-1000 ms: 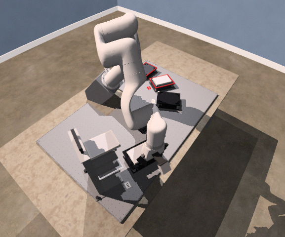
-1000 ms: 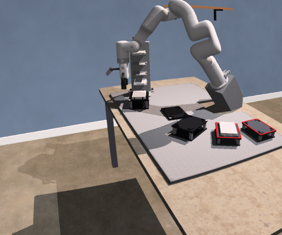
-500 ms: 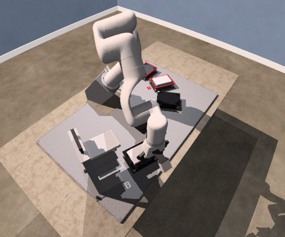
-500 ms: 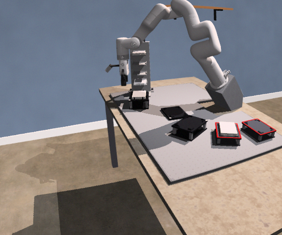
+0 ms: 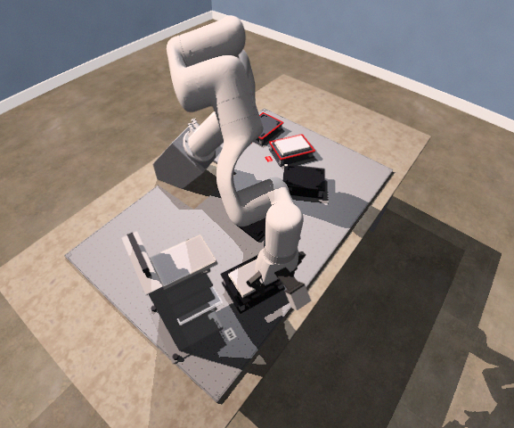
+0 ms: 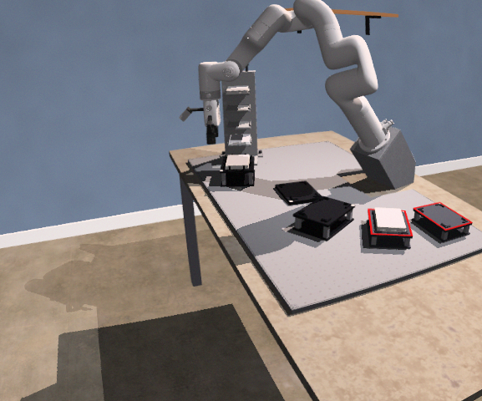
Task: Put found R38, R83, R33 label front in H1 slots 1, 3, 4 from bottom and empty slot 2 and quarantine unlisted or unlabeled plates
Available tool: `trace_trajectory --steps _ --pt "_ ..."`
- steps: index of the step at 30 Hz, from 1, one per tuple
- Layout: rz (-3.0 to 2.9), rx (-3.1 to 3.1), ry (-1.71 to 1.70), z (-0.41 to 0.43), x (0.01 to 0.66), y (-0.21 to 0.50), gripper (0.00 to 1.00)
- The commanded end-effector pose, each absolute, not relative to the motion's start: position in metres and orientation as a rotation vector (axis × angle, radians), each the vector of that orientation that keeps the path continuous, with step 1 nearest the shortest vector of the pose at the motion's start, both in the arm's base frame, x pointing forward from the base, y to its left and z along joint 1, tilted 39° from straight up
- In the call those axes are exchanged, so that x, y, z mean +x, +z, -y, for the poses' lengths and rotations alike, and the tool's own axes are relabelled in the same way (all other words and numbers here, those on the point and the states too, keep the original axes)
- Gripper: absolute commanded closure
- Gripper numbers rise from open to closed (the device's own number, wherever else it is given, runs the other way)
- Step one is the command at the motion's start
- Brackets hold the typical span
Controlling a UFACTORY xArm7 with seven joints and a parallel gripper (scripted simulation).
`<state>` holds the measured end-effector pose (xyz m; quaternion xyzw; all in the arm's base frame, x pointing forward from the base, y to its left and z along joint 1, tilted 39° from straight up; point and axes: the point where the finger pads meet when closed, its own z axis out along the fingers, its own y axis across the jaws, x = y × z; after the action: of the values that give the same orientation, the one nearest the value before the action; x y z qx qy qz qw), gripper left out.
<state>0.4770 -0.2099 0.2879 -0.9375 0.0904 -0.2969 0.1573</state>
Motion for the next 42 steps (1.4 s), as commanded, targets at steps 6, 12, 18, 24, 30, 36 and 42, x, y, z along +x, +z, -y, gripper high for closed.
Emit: trace_trajectory --steps 6,12,18,24,30,36,42 --pt "-0.261 -2.682 -0.855 0.212 0.475 0.292 0.00" --pt "-0.261 -2.682 -0.855 0.217 0.464 0.308 0.00" --pt "-0.261 -2.682 -0.855 0.220 0.456 0.318 0.00" --pt "-0.261 -2.682 -0.855 0.225 0.444 0.333 0.00" --pt "-0.261 -2.682 -0.855 0.229 0.434 0.346 0.00" --pt "-0.261 -2.682 -0.855 0.233 0.424 0.359 0.00" --pt "-0.261 -2.682 -0.855 0.236 0.416 0.371 0.00"
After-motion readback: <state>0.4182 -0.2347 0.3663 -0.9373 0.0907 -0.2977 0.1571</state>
